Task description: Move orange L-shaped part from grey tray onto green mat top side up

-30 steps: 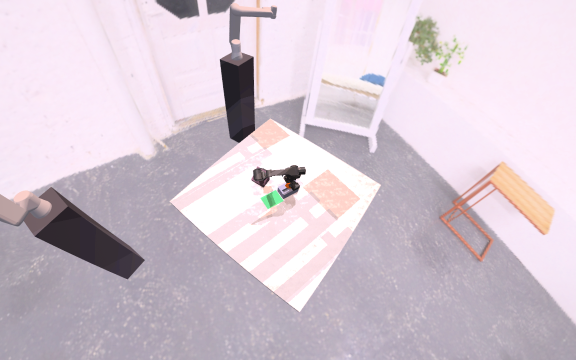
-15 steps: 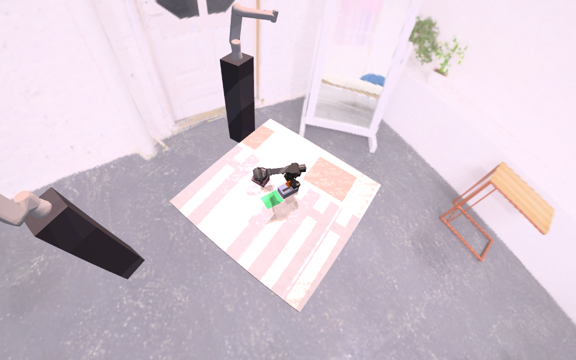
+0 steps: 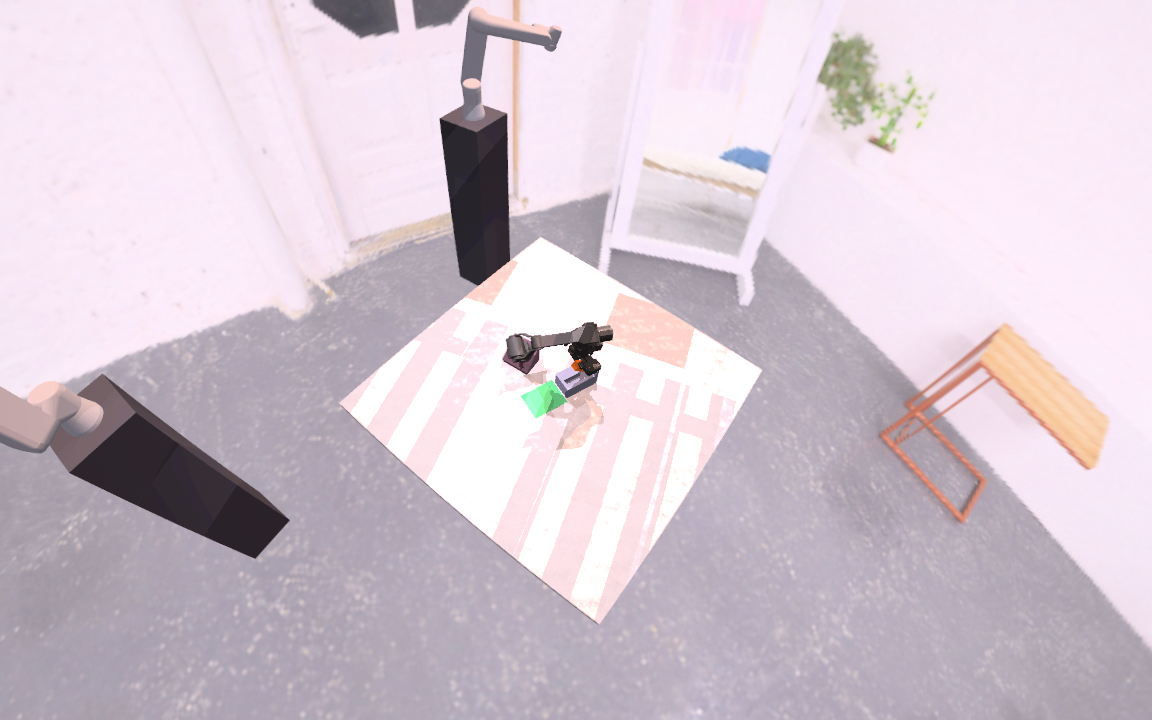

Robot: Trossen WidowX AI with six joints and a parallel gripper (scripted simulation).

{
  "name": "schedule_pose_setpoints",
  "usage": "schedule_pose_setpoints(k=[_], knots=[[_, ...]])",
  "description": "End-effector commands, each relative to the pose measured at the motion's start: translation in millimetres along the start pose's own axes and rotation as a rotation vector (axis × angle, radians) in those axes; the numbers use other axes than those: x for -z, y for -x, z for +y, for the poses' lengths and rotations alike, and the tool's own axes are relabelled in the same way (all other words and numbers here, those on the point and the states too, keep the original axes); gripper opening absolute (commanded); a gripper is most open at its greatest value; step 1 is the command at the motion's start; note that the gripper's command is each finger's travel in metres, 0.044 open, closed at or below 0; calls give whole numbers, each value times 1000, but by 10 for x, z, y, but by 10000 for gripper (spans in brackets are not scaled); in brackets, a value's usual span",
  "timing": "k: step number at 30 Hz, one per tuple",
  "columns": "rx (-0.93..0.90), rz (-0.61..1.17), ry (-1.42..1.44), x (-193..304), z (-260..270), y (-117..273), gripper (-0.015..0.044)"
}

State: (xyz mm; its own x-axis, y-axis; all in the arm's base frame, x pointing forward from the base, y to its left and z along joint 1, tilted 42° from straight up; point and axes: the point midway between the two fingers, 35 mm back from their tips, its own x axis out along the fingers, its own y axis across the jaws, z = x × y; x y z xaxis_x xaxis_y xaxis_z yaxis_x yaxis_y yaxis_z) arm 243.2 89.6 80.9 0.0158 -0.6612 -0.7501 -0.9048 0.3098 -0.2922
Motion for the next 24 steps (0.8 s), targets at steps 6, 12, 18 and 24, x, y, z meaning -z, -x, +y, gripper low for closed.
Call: schedule_pose_setpoints(k=[6,12,18,24], knots=[[-4,-1,-6,165,9,9,0],[-4,0,-5,417,29,-3,0],[-4,1,-4,669,48,-6,0],[-4,2,-4,920,69,-7,0]])
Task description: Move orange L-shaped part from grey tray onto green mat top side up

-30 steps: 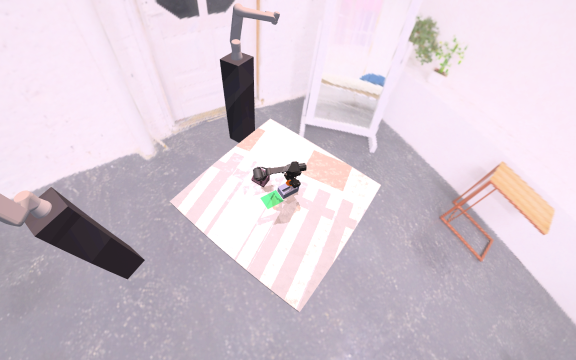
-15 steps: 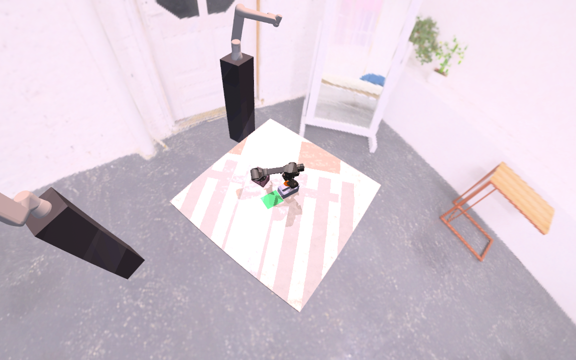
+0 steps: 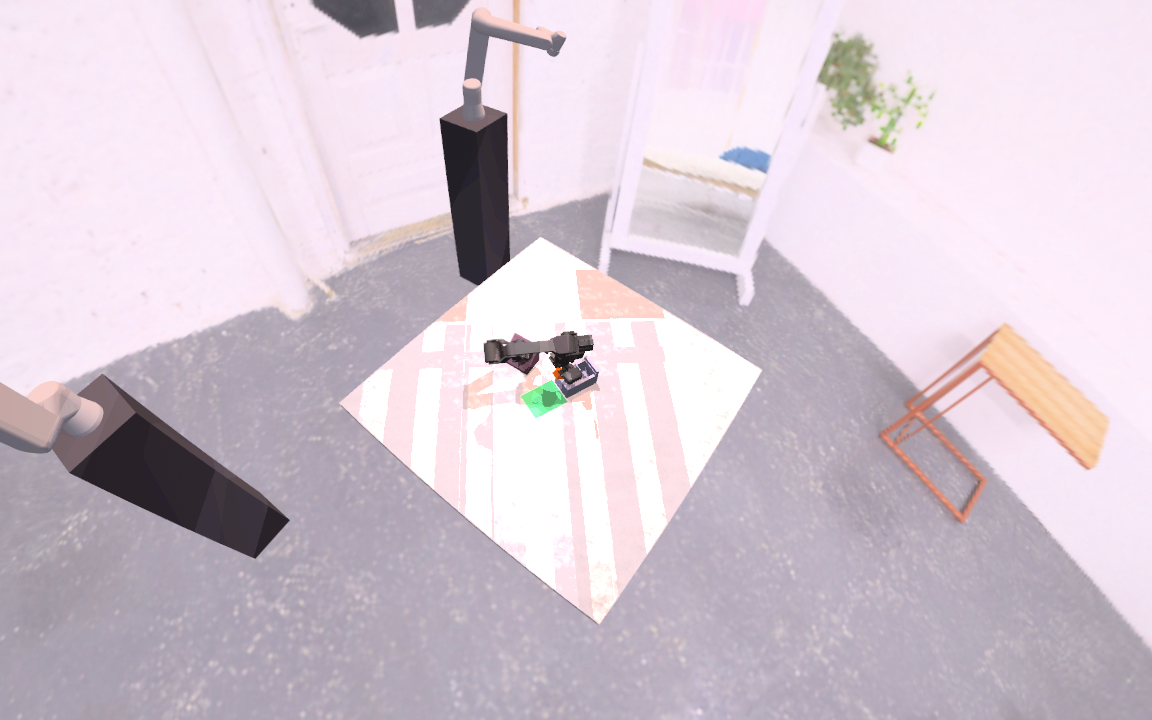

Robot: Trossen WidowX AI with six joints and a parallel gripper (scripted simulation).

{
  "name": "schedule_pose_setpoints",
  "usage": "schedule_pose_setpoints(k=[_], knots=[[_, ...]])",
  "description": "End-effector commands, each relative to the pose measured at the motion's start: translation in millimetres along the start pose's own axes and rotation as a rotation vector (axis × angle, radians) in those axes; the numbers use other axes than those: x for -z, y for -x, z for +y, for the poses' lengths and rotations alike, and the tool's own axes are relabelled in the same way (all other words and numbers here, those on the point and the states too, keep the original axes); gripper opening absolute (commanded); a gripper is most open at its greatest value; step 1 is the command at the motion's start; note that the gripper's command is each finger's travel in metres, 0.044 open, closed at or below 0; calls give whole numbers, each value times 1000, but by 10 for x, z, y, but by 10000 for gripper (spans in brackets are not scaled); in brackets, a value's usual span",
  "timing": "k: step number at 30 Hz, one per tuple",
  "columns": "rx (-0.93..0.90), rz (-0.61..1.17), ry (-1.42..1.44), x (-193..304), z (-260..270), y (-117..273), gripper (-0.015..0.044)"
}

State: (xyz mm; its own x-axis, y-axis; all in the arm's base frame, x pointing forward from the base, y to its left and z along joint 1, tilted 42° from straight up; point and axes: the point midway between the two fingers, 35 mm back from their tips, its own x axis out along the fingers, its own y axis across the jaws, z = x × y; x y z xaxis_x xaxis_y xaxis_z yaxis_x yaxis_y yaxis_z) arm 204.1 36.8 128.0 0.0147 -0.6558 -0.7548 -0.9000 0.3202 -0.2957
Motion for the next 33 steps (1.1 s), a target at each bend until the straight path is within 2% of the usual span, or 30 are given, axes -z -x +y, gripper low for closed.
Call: schedule_pose_setpoints(k=[1,20,33], knots=[[0,9,8,155,19,-16,0],[43,-91,11,720,85,-15,0],[45,-94,11,736,88,-16,0]])
